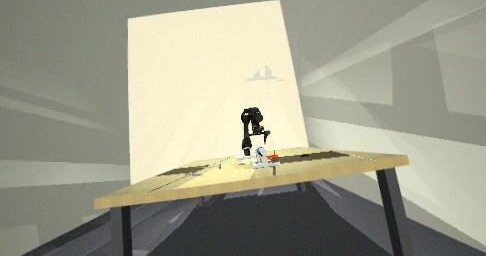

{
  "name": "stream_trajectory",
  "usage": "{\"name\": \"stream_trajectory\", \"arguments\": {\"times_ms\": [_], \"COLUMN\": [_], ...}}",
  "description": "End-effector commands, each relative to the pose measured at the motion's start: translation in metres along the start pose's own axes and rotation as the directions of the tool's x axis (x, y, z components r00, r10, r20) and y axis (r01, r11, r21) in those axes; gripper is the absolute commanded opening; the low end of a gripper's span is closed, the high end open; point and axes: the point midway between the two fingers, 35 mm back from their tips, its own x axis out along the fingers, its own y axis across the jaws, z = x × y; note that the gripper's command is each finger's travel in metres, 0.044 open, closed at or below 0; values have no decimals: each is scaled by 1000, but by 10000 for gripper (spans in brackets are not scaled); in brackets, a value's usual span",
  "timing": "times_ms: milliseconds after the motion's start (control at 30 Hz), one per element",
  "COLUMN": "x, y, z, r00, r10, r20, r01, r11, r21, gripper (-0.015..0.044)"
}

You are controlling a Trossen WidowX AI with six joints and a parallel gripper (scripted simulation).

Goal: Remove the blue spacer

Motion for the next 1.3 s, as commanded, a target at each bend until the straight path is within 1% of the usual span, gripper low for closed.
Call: {"name": "stream_trajectory", "arguments": {"times_ms": [0, 167, 233, 500, 700, 967, 1033, 1267], "x": [0, 0, 1, 8, 12, 19, 19, 19], "y": [0, 0, 1, 5, 5, 1, 1, 1], "z": [-1, 0, 0, -6, -19, -48, -52, -52], "r00": [1000, 1000, 1000, 959, 882, 731, 716, 716], "r10": [4, 4, 2, -7, -5, 6, 7, 7], "r20": [-2, -2, 20, 283, 471, 682, 698, 698], "r01": [-4, -4, -2, 14, 17, -1, -4, -4], "r11": [1000, 1000, 1000, 1000, 1000, 1000, 1000, 1000], "r21": [-6, -6, -8, -23, -21, -8, -6, -6], "gripper": [440, 440, 440, 440, 440, 440, 440, 440]}}
